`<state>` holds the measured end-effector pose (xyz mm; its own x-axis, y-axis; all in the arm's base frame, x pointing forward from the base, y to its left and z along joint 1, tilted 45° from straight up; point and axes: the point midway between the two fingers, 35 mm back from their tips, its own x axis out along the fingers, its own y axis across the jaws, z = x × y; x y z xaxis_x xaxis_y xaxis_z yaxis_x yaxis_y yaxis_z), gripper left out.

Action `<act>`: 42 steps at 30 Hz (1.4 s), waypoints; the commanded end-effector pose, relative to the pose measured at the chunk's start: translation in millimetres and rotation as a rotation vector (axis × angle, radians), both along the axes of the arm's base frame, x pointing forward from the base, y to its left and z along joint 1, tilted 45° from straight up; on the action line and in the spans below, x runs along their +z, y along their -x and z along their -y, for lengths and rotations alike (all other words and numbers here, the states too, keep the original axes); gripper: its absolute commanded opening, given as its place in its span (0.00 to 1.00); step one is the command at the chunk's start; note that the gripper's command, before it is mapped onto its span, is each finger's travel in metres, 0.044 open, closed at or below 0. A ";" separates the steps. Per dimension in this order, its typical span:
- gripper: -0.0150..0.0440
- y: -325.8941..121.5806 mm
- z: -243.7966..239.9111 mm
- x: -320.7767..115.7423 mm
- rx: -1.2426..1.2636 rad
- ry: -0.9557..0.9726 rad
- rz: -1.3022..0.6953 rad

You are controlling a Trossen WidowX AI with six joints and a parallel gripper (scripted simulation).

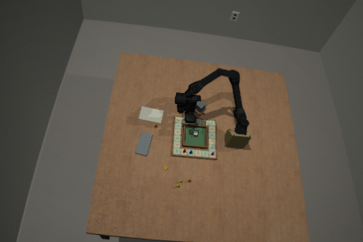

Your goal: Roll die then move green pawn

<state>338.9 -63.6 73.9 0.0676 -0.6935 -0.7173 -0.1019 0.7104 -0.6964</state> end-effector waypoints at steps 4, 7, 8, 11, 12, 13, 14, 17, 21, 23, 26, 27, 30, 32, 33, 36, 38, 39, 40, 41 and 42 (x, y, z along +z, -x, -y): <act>0.25 -7.3 7.9 -6.1 0.005 0.008 -0.003; 0.25 -8.3 16.0 -14.4 0.005 0.008 -0.003; 0.25 -8.6 19.4 -17.8 0.005 0.009 -0.003; 0.25 -9.0 28.3 -26.5 0.005 0.010 -0.003; 0.25 -9.0 29.0 -27.1 0.005 0.010 -0.003; 0.25 -9.0 29.0 -27.1 0.005 0.010 -0.003; 0.25 -9.1 29.1 -27.3 0.005 0.010 -0.003; 0.25 -9.3 30.7 -28.9 0.005 0.010 -0.003; 0.25 -9.7 34.7 -32.9 0.005 0.010 -0.003; 0.25 -9.9 37.0 -35.2 0.005 0.010 -0.003; 0.25 -10.1 40.2 -38.4 0.005 0.010 -0.003; 0.25 -10.1 40.8 -38.9 0.005 0.010 -0.003; 0.39 -10.8 37.8 -36.1 0.002 0.006 0.005; 0.48 -10.8 37.8 -36.1 0.002 0.006 0.005; 0.52 -10.8 37.8 -36.1 0.002 0.006 0.005; 0.65 -10.8 37.8 -36.1 0.002 0.006 0.005; 0.74 -10.8 29.9 -28.7 0.003 0.006 0.003; 0.79 -10.2 20.1 -19.1 0.004 0.006 0.001; 0.83 -8.9 10.4 -9.2 0.005 0.007 -0.001; 0.88 -7.9 4.6 -3.2 0.005 0.008 -0.002; 0.92 -7.5 2.7 -1.2 0.005 0.008 -0.003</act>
